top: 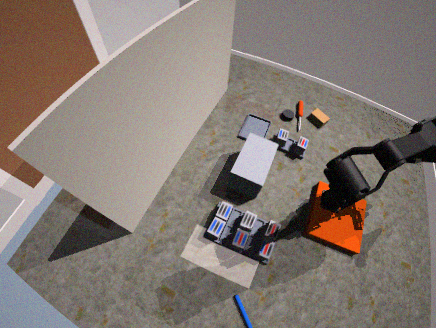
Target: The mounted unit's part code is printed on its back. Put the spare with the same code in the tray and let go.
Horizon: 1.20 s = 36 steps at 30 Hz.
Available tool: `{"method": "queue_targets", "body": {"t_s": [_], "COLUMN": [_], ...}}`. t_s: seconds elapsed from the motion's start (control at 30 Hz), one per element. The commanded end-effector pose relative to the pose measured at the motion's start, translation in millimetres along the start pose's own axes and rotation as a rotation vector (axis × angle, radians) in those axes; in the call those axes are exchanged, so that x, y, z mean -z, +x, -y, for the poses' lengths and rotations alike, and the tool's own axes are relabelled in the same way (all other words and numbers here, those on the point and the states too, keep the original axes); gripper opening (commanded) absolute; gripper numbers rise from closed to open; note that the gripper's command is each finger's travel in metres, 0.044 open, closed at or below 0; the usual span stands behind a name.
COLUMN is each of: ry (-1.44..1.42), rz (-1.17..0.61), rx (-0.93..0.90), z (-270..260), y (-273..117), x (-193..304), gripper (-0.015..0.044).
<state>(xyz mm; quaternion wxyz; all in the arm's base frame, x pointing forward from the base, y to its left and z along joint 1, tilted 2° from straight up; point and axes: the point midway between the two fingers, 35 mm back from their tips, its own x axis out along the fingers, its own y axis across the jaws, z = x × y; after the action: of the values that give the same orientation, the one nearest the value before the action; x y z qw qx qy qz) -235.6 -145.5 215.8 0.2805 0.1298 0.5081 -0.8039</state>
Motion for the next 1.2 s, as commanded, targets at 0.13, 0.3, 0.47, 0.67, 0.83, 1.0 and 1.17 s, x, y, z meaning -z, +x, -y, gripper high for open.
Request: {"method": "queue_targets", "body": {"t_s": [0.13, 0.3, 0.47, 0.67, 0.83, 1.0, 1.17], "ry": [0.0, -0.033, -0.115, -0.283, -0.412, -0.542, -0.696], "rz": [0.0, 0.071, 0.192, 0.312, 0.382, 0.431, 0.455], "rx": [0.0, -0.104, -0.312, -0.529, -0.675, -0.854, -1.012], "z": [0, -19, -64, -122, -164, -214, -257], "y": [0, -5, -29, -81, -130, -196, -270], "x": [0, -33, -94, -146, -170, -180, -169], "gripper": [0.044, 0.044, 0.044, 0.044, 0.044, 0.044, 0.044]}}
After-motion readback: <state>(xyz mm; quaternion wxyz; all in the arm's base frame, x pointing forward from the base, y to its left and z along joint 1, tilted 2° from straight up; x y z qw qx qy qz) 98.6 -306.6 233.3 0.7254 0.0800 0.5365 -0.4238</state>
